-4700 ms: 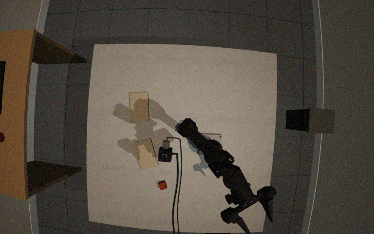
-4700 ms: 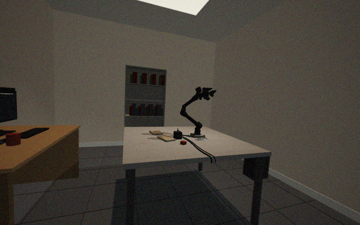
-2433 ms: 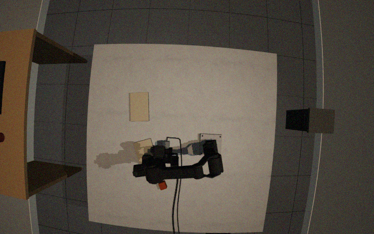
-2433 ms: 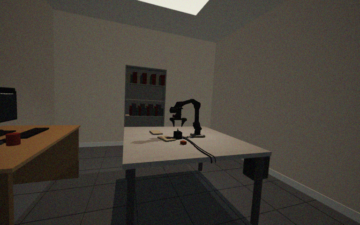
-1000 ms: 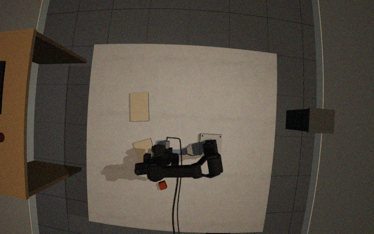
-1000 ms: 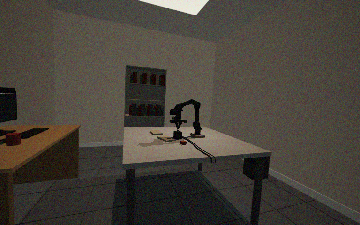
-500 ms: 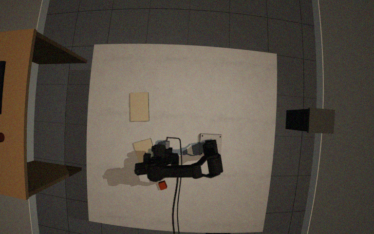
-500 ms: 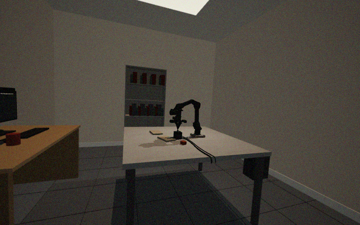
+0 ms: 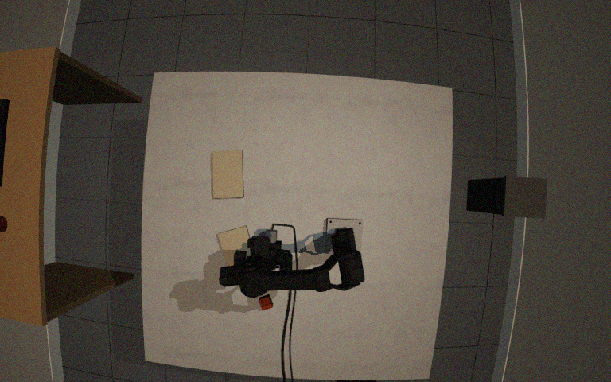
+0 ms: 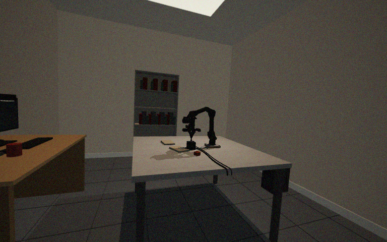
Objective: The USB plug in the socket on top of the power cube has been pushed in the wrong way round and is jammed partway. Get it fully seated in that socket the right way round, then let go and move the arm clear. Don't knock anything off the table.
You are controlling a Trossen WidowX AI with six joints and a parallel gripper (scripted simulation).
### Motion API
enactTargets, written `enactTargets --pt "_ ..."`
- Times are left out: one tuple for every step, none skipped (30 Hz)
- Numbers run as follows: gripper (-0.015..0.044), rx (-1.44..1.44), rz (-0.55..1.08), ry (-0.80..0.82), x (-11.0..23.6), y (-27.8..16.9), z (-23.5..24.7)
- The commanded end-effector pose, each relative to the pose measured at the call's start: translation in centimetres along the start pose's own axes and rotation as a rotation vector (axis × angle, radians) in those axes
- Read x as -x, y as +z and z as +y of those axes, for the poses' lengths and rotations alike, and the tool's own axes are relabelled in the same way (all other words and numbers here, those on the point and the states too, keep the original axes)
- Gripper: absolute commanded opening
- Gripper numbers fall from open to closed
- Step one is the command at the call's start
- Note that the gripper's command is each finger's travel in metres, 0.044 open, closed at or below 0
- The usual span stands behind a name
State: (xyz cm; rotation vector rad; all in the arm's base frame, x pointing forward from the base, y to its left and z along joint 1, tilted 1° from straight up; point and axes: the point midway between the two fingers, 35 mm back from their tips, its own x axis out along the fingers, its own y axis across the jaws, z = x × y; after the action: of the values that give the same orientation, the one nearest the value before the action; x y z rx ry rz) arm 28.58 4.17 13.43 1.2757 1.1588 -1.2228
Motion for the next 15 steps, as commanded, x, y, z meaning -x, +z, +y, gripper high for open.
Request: enactTargets --pt "0.0 0.0 0.001 0.004 0.46 -0.01 0.09" --pt "0.0 0.0 0.001 0.004 0.53 -0.01 0.09" --pt "0.0 0.0 0.001 0.004 0.6 -0.01 0.09" --pt "0.0 0.0 0.001 0.004 0.66 -0.01 0.09" --pt "0.0 0.0 0.001 0.004 0.73 -0.01 0.09" --pt "0.0 0.0 0.001 0.004 0.8 -0.01 0.09" --pt "0.0 0.0 0.001 0.004 0.86 -0.01 0.09" --pt "0.0 0.0 0.001 0.004 0.93 -0.01 0.09" --pt "0.0 0.0 0.001 0.004 1.0 -0.01 0.09" --pt "0.0 0.0 0.001 0.004 1.06 -0.01 0.09" --pt "0.0 0.0 0.001 0.004 1.13 -0.01 0.09" --pt "0.0 0.0 0.001 0.004 1.2 -0.01 0.09" --pt "0.0 0.0 0.001 0.004 1.26 -0.01 0.09" --pt "0.0 0.0 0.001 0.004 1.33 -0.01 0.09" --pt "0.0 0.0 0.001 0.004 1.4 -0.01 0.09"
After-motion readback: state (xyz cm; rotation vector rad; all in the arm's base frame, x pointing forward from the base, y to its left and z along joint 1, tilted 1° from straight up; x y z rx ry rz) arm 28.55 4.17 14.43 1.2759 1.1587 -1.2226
